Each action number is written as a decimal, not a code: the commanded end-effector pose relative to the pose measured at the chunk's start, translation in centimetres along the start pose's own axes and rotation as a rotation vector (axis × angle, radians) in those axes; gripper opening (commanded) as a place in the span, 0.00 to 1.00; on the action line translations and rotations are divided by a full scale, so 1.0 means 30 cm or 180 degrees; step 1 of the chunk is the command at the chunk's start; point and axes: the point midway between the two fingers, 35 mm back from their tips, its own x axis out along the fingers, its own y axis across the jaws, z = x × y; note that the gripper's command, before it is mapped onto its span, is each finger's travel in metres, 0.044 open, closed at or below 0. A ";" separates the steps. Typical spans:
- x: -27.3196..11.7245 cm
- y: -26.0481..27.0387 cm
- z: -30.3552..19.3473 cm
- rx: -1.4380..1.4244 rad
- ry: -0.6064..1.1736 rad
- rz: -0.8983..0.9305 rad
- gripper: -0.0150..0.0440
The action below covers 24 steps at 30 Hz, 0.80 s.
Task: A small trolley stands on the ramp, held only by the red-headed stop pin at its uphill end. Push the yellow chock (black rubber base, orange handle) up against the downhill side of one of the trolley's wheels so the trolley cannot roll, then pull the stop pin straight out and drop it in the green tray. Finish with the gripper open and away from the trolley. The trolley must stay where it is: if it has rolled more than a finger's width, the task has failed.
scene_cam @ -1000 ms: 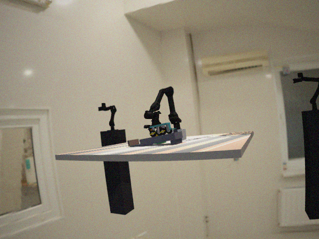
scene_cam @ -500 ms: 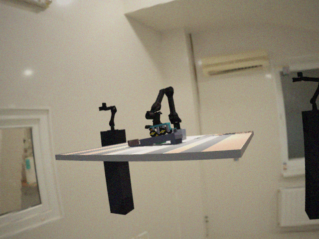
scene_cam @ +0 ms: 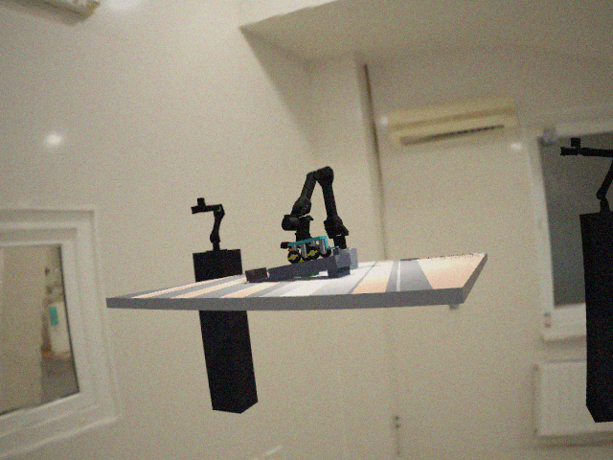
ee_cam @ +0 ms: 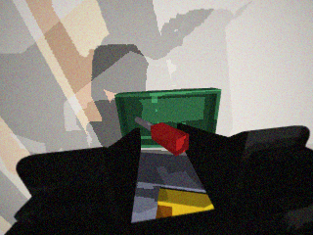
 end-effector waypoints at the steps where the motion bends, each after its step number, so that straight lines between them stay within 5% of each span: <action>1: 0.004 -0.009 0.000 0.0004 -0.0001 0.0015 0.58; 24: 0.029 -0.055 0.000 0.0004 -0.0001 0.0012 0.58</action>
